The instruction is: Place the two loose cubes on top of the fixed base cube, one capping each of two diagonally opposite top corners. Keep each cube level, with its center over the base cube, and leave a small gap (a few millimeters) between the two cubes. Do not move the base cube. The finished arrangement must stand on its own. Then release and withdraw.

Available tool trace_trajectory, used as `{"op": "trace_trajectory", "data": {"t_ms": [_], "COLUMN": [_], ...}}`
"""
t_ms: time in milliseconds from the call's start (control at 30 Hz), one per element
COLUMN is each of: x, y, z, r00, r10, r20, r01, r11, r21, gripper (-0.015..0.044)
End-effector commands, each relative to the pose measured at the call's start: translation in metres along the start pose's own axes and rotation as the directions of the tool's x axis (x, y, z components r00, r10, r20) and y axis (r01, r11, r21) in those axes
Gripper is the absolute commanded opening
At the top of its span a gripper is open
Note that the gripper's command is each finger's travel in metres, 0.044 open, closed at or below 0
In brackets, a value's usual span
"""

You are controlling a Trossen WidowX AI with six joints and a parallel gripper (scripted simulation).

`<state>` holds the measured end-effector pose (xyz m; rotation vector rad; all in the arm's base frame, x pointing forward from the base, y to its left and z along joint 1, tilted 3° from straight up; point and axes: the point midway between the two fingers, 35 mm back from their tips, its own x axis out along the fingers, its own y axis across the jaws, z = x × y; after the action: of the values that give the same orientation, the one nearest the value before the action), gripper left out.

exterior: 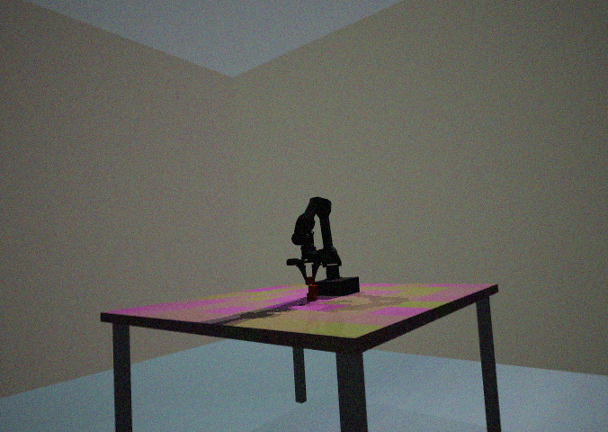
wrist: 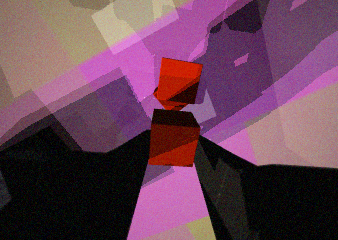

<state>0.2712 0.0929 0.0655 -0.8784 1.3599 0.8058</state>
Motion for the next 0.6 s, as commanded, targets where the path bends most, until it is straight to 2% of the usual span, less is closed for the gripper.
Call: {"op": "trace_trajectory", "data": {"t_ms": [0, 267, 567], "x": [0.003, 0.004, 0.028], "y": [-0.001, -0.001, -0.002], "z": [0.000, 0.000, 0.001], "r00": [1.000, 1.000, 1.000], "r10": [-0.007, -0.007, -0.007], "r20": [0.001, 0.001, 0.001], "r01": [0.007, 0.007, 0.007], "r11": [1.000, 1.000, 1.000], "r21": [0.006, 0.006, 0.005], "gripper": [0.0105, 0.0105, 0.0105]}}
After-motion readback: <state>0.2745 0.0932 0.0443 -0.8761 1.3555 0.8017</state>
